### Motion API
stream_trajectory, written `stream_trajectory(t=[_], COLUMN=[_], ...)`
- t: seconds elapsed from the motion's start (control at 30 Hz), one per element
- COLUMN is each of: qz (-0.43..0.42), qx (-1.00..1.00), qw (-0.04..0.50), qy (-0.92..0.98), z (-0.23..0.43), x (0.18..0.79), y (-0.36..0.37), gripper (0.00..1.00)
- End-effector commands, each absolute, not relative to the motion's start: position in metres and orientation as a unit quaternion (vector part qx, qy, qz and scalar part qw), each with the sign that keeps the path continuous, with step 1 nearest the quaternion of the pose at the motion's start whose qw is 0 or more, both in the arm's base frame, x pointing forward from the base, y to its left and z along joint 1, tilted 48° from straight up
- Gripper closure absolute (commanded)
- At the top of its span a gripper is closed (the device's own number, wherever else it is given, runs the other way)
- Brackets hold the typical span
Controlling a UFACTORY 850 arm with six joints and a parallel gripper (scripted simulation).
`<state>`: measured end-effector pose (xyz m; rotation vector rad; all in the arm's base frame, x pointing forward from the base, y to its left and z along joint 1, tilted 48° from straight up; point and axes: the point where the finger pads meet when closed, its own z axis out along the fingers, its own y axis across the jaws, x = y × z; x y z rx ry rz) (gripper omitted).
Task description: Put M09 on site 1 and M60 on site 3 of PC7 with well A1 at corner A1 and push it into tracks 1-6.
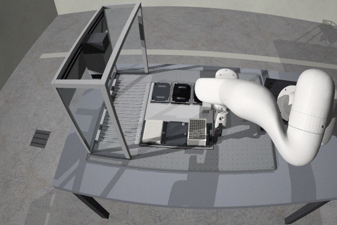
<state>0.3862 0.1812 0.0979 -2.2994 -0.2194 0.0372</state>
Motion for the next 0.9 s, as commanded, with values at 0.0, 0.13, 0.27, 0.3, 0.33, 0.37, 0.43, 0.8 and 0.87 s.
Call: stream_trajectory(t=[0.0, 0.13, 0.27, 0.3, 0.33, 0.37, 0.43, 0.8, 0.87], qz=[0.014, 0.014, 0.014, 0.014, 0.014, 0.014, 0.014, 0.014, 0.014], qx=[-0.911, -0.911, -0.911, -0.911, -0.911, -0.911, -0.911, -0.911, -0.911], qw=[0.404, 0.404, 0.404, 0.404, 0.404, 0.404, 0.404, 0.404, 0.404], qy=[-0.087, -0.087, -0.087, -0.087, -0.087, -0.087, -0.087, -0.087, -0.087], z=[0.092, 0.09, 0.086, 0.084, 0.083, 0.082, 0.08, 0.076, 0.076], x=[0.386, 0.386, 0.385, 0.385, 0.385, 0.385, 0.384, 0.384, 0.384], y=[0.187, 0.19, 0.195, 0.196, 0.197, 0.198, 0.201, 0.205, 0.205], gripper=[0.18, 0.18, 0.18, 0.18, 0.18, 0.18, 0.18, 0.18, 0.18])
